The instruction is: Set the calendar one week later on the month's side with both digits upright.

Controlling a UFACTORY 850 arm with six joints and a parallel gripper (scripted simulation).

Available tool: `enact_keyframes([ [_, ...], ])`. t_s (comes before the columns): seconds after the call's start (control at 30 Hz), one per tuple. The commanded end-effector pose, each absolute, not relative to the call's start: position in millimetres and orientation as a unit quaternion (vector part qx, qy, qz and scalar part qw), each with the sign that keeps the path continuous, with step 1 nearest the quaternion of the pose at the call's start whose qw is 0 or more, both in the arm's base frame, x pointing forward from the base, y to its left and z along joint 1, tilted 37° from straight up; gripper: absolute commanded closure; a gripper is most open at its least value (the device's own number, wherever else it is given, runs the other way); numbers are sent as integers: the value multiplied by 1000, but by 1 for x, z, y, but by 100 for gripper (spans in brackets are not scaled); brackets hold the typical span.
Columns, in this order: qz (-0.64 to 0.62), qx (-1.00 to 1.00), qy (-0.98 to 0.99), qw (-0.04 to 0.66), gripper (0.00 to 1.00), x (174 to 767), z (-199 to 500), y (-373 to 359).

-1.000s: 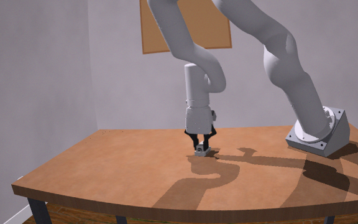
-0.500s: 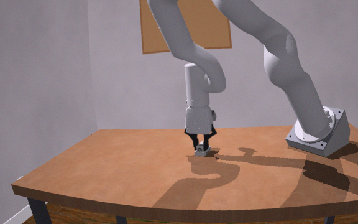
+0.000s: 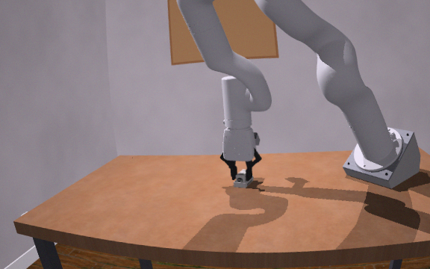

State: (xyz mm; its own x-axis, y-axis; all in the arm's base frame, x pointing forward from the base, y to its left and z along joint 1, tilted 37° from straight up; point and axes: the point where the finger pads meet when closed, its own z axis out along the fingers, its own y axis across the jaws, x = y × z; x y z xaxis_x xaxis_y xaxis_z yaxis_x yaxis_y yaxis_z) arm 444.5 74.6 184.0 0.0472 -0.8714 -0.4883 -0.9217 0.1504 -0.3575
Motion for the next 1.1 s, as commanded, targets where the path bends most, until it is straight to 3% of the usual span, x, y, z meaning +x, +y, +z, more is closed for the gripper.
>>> enact_keyframes([
  [0.0,39,-651,689,317,53,445,184,74],
  [1.07,39,-651,689,317,53,410,256,33],
])
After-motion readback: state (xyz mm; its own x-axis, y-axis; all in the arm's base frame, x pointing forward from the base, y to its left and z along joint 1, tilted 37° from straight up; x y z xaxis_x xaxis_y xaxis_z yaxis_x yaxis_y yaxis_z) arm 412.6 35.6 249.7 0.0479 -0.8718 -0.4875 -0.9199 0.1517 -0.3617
